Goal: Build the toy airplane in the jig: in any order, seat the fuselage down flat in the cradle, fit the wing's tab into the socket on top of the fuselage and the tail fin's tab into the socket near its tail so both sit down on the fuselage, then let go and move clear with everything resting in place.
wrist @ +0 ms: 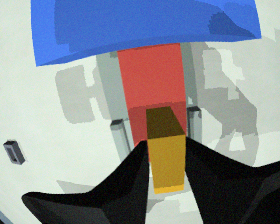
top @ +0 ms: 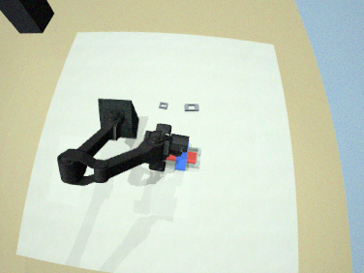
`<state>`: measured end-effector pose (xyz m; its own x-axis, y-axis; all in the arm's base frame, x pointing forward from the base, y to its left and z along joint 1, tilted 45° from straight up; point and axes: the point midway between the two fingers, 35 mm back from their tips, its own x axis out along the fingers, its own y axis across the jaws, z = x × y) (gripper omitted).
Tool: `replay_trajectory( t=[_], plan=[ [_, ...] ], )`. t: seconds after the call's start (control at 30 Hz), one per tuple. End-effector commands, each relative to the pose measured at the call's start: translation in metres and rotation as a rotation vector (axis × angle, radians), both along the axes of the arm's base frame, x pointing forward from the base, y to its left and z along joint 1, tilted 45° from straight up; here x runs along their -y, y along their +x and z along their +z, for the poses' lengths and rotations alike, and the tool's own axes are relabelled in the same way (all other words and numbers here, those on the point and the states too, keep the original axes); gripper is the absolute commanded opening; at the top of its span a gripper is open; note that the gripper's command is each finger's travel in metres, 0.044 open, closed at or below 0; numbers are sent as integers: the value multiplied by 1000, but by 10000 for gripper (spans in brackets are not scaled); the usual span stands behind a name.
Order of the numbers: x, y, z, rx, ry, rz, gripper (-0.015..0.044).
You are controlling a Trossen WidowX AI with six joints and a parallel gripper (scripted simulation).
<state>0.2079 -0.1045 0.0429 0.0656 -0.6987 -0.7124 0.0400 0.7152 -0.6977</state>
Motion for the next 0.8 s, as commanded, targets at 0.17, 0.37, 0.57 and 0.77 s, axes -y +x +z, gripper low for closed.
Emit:
replay_trajectory(
  t=[0.17, 0.37, 0.57, 0.77],
  plan=[
    [0, 0, 0, 1, 0, 0, 260],
    [0, 0, 0, 1, 0, 0, 260],
    [-44, 1, 39, -5, 12, 2, 260],
    [-68, -3, 62, -7, -1, 3, 260]
  ],
)
